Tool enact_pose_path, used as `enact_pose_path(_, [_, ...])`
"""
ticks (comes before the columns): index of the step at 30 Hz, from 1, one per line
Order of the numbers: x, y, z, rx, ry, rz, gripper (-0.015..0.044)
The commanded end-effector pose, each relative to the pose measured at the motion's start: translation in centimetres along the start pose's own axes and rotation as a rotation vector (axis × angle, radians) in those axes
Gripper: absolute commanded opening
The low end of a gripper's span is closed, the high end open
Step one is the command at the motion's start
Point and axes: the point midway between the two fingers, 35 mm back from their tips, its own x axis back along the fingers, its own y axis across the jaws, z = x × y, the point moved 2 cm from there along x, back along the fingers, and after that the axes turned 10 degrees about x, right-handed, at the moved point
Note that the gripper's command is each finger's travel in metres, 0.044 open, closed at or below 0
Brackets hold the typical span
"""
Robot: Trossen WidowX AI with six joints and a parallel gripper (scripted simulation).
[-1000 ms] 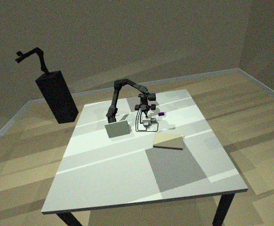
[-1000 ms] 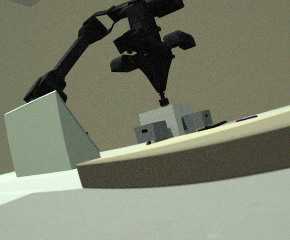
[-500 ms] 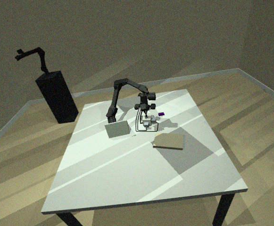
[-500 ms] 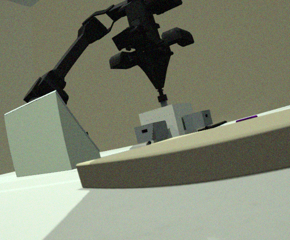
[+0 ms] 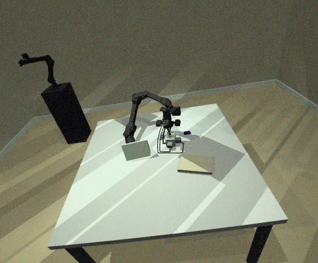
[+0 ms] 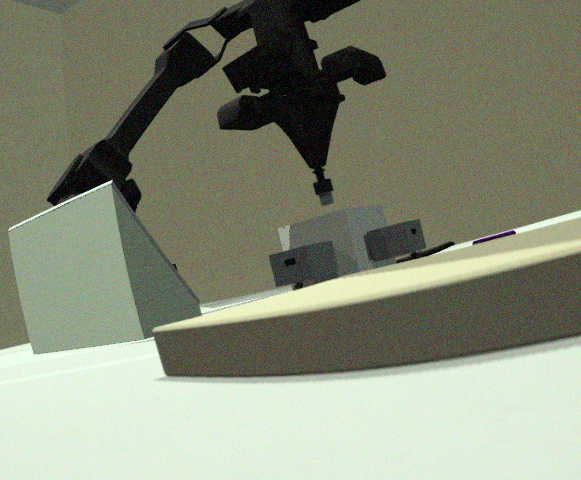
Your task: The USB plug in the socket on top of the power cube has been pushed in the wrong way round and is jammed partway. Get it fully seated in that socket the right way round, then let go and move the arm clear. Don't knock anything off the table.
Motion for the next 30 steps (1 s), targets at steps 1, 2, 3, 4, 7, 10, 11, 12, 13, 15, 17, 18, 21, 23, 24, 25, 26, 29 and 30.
enact_pose_path(1, [0.44,0.1,0.0,0.006,-0.007,-0.004,0.0])
enact_pose_path(2, [0.51,0.1,0.0,0.006,-0.007,-0.004,0.0])
enact_pose_path(3, [0.58,0.1,0.0,0.006,-0.007,-0.004,0.0])
enact_pose_path(4, [0.64,0.1,0.0,0.006,-0.007,-0.004,0.0])
enact_pose_path(7, [0.84,0.1,0.0,0.006,-0.007,-0.004,0.0])
enact_pose_path(10, [1.04,0.1,0.0,0.006,-0.007,-0.004,0.0])
enact_pose_path(11, [1.11,0.1,0.0,0.006,-0.007,-0.004,0.0])
enact_pose_path(12, [1.18,0.1,0.0,0.006,-0.007,-0.004,0.0])
enact_pose_path(13, [1.21,0.1,0.0,0.006,-0.007,-0.004,0.0])
enact_pose_path(15, [1.15,0.08,0.0,0.005,-0.005,-0.003,0.0])
enact_pose_path(17, [1.06,0.05,0.0,0.018,-0.004,-0.002,0.0])
enact_pose_path(18, [1.03,0.04,0.0,0.033,-0.003,-0.002,0.0])
enact_pose_path(21, [0.98,0.03,0.0,0.086,-0.002,-0.001,0.0])
enact_pose_path(23, [0.96,0.02,0.0,0.136,-0.001,-0.001,0.0])
enact_pose_path(24, [0.95,0.02,0.0,0.163,-0.001,-0.001,0.0])
enact_pose_path(25, [0.94,0.02,0.0,0.192,-0.001,-0.001,0.0])
enact_pose_path(26, [0.94,0.02,0.0,0.22,-0.001,-0.001,0.0])
enact_pose_path(29, [0.93,0.01,0.0,0.302,-0.001,-0.001,0.0])
enact_pose_path(30, [0.93,0.01,0.0,0.328,-0.001,-0.001,0.0])
